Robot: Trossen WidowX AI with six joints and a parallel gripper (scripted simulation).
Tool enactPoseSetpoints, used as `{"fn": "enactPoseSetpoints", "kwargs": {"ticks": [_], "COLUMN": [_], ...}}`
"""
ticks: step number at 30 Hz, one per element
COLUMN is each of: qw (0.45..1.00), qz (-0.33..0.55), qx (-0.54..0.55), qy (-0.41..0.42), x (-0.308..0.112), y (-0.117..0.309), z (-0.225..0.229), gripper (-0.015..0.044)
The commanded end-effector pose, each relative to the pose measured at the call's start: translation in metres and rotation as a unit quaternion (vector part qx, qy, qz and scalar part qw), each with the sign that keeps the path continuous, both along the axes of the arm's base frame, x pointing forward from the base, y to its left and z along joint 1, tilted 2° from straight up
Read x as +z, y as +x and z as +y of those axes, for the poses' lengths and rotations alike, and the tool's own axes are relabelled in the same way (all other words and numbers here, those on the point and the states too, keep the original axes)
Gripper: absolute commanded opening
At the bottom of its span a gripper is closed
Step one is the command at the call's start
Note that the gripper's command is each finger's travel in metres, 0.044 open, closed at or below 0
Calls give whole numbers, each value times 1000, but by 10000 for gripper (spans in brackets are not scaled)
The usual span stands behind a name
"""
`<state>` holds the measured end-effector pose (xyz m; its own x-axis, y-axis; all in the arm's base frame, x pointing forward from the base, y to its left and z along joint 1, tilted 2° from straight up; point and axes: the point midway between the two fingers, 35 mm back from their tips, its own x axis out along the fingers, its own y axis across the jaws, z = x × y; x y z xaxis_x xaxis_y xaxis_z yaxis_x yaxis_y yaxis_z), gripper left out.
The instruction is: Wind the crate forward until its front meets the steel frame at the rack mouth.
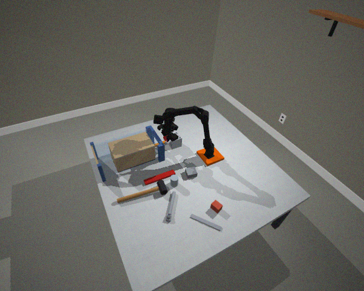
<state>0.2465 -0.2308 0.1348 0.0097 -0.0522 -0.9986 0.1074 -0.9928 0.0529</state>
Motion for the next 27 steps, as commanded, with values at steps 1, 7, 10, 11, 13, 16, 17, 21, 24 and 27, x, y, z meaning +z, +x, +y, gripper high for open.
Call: {"fn": "enactPoseSetpoints", "kwargs": {"ticks": [1, 7, 10, 11, 13, 16, 17, 21, 24, 27], "qw": [1000, 1000, 1000, 1000, 1000, 1000, 1000, 1000, 1000, 1000], "qz": [9, 9, 9, 9, 9, 9, 9, 9, 9, 10], "qx": [-1, -1, -1, -1, -1, -1, -1, -1, -1, -1], "qy": [12, 12, 12, 12, 12, 12, 12, 13, 13, 13], "x": [-3, -3, -3, -3, -3, -3, -3, -3, -4, -4], "y": [-6, -10, -13, -14, -15, -18, -19, -23, -26, -29], "z": [12, 19, 22, 23, 25, 29, 30, 34, 37, 39], "gripper": [0, 0, 0, 0, 0, 0, 0, 0, 0, 0]}}
